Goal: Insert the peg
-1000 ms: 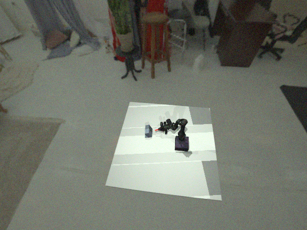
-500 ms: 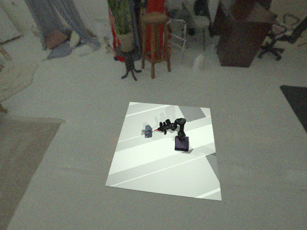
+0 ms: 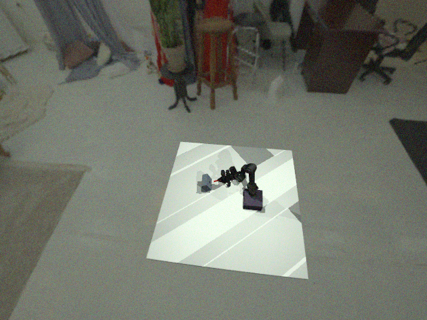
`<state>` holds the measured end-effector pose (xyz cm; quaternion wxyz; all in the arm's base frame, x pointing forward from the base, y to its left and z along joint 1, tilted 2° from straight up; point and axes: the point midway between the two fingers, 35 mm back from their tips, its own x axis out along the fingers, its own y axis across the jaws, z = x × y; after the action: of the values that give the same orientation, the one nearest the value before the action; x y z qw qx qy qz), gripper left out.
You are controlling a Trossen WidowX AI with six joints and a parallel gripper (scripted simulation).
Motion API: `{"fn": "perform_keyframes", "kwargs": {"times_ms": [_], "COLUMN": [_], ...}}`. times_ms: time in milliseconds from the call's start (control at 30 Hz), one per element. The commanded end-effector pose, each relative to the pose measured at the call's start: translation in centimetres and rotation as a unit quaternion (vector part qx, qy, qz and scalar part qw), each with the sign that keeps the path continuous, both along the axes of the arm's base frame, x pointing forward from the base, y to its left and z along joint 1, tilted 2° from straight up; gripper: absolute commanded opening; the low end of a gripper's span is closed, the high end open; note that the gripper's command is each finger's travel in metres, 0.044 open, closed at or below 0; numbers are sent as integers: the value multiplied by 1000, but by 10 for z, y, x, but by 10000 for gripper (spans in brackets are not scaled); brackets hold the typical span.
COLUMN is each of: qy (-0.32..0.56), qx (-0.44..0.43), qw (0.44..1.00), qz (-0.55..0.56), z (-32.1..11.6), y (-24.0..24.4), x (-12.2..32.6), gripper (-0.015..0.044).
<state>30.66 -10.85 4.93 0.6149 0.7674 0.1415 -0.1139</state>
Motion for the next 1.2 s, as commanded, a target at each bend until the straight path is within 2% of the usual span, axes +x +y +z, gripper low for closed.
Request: {"fn": "perform_keyframes", "kwargs": {"times_ms": [0, 1167], "qy": [-4, -14], "qx": [1, 1], "qw": [1000, 1000], "qz": [-4, -7], "z": [0, -11], "y": [-2, 1], "x": [5, 29], "gripper": [0, 0]}}
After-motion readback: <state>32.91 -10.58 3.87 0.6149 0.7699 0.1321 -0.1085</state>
